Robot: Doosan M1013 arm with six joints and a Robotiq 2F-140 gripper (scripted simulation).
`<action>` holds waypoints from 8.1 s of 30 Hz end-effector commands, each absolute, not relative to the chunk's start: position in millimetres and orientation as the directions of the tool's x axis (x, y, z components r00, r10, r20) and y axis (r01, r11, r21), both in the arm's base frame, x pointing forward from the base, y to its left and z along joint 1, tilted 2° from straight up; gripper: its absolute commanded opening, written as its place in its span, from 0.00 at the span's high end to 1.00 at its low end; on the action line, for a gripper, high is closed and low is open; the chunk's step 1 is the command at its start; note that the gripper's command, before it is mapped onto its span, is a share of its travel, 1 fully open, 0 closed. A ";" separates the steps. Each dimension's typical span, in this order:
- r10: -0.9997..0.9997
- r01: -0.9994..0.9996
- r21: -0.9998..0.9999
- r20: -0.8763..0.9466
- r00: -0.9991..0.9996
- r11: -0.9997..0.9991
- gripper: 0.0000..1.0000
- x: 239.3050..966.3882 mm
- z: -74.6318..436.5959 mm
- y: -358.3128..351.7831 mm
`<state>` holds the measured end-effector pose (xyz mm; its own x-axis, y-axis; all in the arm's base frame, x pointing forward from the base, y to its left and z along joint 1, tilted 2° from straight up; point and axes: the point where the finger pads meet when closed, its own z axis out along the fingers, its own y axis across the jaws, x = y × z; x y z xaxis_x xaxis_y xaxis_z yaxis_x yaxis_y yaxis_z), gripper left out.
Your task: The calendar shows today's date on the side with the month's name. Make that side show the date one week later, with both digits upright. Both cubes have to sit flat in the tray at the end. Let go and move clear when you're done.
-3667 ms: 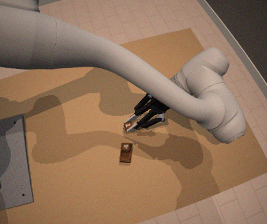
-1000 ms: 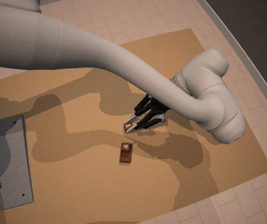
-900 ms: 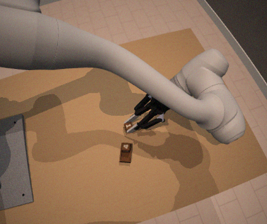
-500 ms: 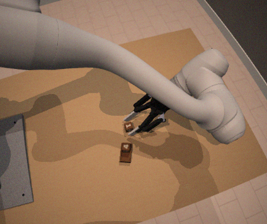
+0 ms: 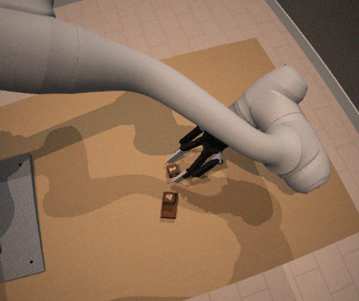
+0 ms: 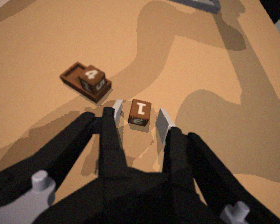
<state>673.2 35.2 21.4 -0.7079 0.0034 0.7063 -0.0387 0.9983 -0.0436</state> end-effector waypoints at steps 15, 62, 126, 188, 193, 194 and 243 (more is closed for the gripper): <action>0.003 -0.039 -0.044 0.706 -0.708 0.998 0.54 673.1 44.5 36.2; -0.015 -0.039 -0.044 0.449 -0.893 0.998 0.54 666.4 94.5 38.1; -0.041 -0.041 -0.044 0.000 -0.999 0.998 0.65 653.8 108.8 38.2; -0.041 -0.041 -0.044 0.000 -0.999 0.998 0.65 654.0 80.5 36.9; -0.041 -0.041 -0.044 0.000 -0.999 0.998 0.65 654.0 72.7 36.6; -0.041 -0.041 -0.044 0.000 -0.999 0.998 0.65 654.0 71.3 36.5; -0.041 -0.041 -0.044 0.000 -0.999 0.998 0.65 654.1 57.0 35.9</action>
<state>654.1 35.9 56.9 -0.9991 -0.0414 -0.0002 -0.0414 0.9982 -0.0436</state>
